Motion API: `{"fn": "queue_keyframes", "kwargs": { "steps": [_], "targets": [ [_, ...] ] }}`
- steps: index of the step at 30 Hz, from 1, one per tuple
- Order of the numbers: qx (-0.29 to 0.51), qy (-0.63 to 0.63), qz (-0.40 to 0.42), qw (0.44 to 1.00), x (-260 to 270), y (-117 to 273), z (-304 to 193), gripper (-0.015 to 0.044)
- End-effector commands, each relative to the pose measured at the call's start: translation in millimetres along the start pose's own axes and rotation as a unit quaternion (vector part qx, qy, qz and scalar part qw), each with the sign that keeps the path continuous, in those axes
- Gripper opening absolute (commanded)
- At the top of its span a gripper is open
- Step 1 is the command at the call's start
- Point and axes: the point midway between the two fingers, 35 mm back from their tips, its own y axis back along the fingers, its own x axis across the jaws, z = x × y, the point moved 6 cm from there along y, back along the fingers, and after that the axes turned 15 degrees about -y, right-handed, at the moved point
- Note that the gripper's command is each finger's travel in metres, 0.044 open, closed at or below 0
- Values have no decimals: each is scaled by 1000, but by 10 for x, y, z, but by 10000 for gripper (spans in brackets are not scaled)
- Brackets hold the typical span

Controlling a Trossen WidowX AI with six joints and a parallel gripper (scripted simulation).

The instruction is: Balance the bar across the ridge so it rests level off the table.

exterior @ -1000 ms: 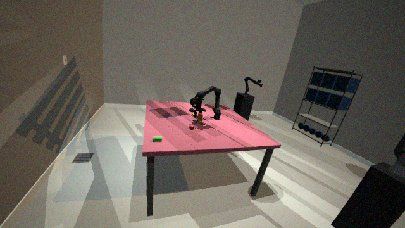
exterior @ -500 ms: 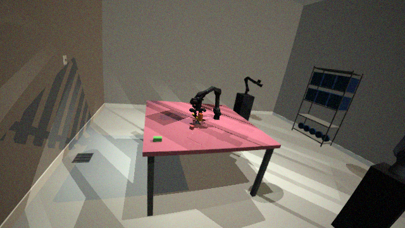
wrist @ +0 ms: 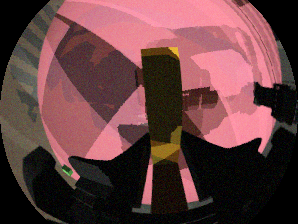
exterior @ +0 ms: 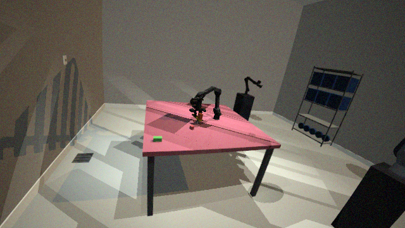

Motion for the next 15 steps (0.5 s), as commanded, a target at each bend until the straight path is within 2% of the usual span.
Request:
{"fn": "queue_keyframes", "kwargs": {
  "steps": [1, 15],
  "targets": [
    [0, -1, 0, 1000, -1, -20, 3, 0],
    [0, -1, 0, 1000, 0, -3, 5, 0]
  ]
}}
